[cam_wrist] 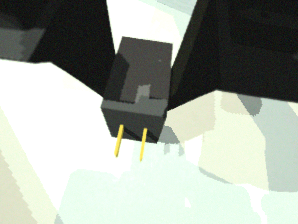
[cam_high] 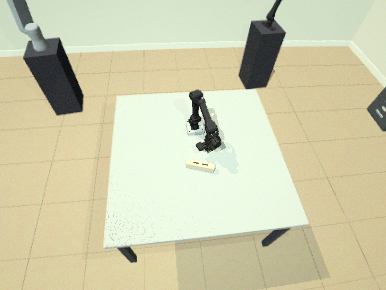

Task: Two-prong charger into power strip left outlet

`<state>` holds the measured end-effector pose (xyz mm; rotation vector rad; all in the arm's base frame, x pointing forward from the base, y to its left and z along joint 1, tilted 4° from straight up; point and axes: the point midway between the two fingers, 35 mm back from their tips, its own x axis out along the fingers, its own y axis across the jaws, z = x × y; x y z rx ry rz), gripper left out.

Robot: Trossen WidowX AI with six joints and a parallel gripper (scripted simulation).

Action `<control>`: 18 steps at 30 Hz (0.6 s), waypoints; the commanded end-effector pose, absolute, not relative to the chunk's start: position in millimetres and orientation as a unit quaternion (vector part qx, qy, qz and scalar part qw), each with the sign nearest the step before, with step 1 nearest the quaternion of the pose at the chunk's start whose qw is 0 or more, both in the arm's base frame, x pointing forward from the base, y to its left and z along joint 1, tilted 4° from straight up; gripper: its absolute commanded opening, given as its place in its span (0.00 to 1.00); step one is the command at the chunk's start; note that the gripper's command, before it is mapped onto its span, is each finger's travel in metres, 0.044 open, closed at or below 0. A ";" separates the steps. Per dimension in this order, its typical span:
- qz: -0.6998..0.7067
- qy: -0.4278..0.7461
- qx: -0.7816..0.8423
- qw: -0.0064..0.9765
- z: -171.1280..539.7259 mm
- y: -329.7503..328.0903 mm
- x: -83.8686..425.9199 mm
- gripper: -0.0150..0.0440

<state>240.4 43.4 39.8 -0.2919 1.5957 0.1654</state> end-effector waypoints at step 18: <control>-0.043 0.718 -0.002 0.694 27.5 41.0 253.3 0.25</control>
